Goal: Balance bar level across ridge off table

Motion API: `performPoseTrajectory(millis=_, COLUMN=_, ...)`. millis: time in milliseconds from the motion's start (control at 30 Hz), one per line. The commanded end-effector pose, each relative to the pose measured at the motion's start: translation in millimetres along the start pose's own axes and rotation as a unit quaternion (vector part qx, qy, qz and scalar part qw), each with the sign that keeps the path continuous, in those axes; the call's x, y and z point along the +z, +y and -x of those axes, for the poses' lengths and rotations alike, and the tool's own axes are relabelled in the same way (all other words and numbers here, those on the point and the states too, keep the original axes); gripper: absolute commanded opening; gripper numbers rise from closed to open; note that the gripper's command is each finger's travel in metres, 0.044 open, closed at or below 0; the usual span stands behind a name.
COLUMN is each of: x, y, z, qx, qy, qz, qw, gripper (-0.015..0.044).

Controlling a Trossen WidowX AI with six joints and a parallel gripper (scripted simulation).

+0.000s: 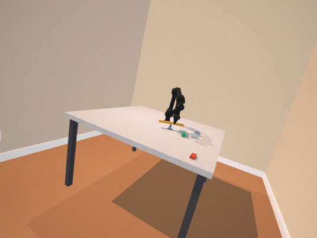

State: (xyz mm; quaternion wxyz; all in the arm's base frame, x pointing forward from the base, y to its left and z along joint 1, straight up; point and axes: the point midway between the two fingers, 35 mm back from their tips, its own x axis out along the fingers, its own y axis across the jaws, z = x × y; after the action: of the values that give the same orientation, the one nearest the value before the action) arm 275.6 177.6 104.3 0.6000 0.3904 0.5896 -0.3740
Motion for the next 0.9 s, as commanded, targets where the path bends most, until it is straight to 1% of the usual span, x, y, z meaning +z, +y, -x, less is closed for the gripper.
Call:
performPoseTrajectory(millis=0, x=-0.7, y=-0.2, z=-2.1, qx=-0.001, qy=0.002, qz=-0.001, qw=1.0, gripper=0.0)
performPoseTrajectory(millis=867, x=-1.1, y=-0.3, z=-1.0, qx=-0.001, qy=0.002, qz=-0.001, qw=1.0, gripper=0.0)
